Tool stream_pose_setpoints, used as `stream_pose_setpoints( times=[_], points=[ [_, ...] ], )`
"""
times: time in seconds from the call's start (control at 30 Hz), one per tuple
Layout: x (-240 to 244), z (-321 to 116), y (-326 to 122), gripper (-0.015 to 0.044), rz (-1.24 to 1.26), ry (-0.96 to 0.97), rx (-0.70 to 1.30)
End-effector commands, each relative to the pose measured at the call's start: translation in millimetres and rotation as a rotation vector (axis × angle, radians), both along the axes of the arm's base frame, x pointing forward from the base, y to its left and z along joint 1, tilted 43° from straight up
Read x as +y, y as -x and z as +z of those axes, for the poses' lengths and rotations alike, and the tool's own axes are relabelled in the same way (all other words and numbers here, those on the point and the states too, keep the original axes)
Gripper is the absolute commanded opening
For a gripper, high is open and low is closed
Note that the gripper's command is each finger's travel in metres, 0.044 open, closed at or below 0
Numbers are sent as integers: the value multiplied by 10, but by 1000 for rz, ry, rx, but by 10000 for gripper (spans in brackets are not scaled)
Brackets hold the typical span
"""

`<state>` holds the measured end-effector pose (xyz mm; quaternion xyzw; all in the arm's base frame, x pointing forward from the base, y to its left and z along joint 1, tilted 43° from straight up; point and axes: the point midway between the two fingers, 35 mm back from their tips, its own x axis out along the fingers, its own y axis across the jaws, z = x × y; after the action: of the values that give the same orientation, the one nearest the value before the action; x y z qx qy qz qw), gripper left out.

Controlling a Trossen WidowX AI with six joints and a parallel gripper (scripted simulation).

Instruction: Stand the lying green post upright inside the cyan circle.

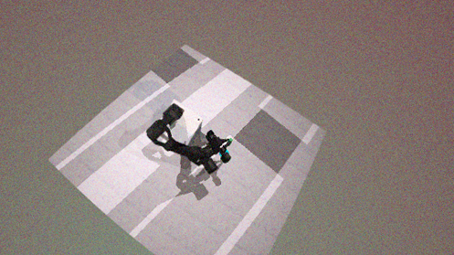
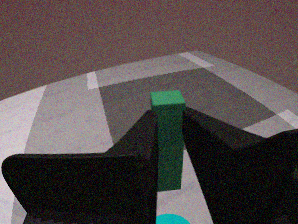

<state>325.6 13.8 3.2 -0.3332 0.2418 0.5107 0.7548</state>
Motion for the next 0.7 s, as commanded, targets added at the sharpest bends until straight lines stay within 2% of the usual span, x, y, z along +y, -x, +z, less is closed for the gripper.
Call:
stream_pose_setpoints(
  times=[0.0,0.67],
  points=[
    [-12,25,15,23,7,-17,-29],
    [-82,-42,0,23,7,-16,-29]
  ],
)
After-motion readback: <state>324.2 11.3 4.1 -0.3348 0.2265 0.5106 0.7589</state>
